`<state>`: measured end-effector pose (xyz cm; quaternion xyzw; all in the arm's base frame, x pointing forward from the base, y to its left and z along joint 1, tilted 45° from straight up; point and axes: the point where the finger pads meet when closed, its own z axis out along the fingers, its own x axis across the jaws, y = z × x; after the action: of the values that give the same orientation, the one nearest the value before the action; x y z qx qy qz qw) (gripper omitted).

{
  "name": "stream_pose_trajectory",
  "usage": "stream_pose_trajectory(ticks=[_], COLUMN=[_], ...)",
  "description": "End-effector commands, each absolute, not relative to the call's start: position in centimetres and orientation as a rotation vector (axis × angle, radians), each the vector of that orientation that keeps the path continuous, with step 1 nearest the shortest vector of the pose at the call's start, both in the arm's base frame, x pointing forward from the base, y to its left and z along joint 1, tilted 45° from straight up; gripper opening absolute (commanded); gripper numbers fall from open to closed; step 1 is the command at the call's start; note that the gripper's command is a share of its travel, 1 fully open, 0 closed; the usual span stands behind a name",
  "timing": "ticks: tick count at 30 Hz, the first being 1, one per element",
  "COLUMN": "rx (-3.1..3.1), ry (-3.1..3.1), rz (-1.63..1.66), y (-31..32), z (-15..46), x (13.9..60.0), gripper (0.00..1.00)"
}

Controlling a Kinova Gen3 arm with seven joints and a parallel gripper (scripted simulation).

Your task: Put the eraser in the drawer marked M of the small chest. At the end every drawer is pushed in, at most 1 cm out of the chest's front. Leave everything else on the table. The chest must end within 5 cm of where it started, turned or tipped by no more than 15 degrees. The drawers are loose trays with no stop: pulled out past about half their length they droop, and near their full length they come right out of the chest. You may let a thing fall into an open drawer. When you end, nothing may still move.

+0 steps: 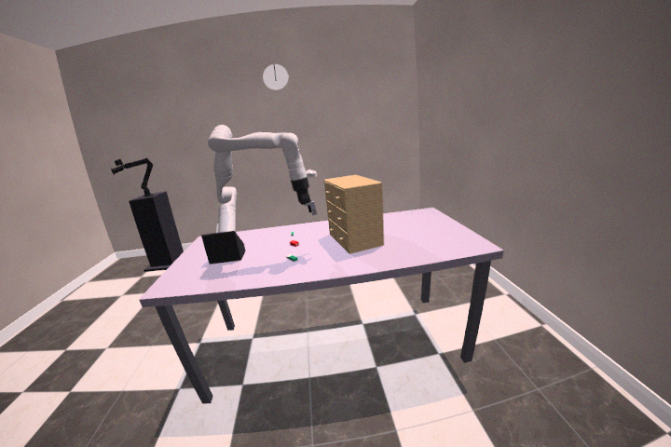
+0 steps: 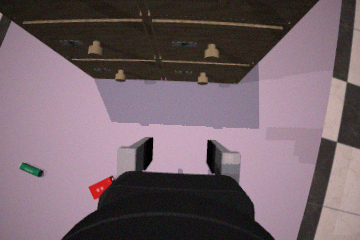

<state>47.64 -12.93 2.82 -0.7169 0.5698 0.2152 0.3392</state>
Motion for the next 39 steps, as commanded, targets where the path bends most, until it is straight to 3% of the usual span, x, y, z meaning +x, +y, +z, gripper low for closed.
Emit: stream_pose_trajectory(ticks=[1, 39], rx=[-1.834, -1.511], ry=[1.494, 1.469], rz=[0.525, 0.202], y=[-13.1, -10.0], z=[2.6, 0.6], x=[47.9, 49.7], gripper=[1.00, 1.00])
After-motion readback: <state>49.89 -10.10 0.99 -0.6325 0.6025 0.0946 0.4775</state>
